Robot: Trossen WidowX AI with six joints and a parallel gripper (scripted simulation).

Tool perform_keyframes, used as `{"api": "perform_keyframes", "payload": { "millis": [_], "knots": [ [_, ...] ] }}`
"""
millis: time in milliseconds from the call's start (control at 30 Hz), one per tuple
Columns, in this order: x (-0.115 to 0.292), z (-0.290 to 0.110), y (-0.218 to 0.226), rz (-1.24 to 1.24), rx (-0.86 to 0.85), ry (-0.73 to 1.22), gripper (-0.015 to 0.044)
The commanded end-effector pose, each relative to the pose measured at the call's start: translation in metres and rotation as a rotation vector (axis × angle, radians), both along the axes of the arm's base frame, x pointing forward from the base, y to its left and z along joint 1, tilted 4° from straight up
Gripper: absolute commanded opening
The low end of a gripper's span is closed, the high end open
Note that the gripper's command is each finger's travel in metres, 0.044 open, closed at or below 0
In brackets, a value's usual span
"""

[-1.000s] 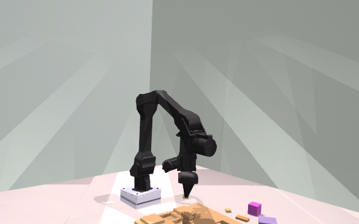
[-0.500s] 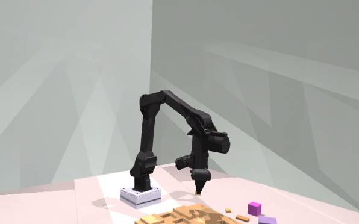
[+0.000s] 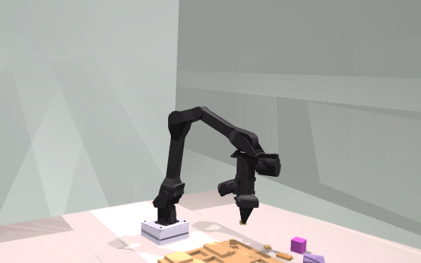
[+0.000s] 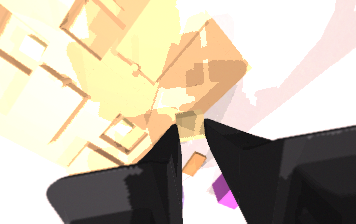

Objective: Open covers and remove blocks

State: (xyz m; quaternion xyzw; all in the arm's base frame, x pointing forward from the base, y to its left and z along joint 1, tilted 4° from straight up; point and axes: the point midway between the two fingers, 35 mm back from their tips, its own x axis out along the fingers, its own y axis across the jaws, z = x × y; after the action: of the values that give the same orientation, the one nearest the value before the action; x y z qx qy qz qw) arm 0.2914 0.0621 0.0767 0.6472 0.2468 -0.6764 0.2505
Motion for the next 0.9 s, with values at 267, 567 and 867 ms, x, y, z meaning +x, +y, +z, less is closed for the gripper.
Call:
{"api": "perform_keyframes", "payload": {
  "millis": [267, 567, 867],
  "knots": [
    [-0.005, 0.0, 0.046, -0.003, 0.007, 0.0, 0.008],
    [-0.015, 0.0, 0.08, -0.003, 0.009, 0.002, 0.008],
    [-0.029, -0.001, 0.113, -0.003, 0.011, 0.005, 0.008]
  ]
}}
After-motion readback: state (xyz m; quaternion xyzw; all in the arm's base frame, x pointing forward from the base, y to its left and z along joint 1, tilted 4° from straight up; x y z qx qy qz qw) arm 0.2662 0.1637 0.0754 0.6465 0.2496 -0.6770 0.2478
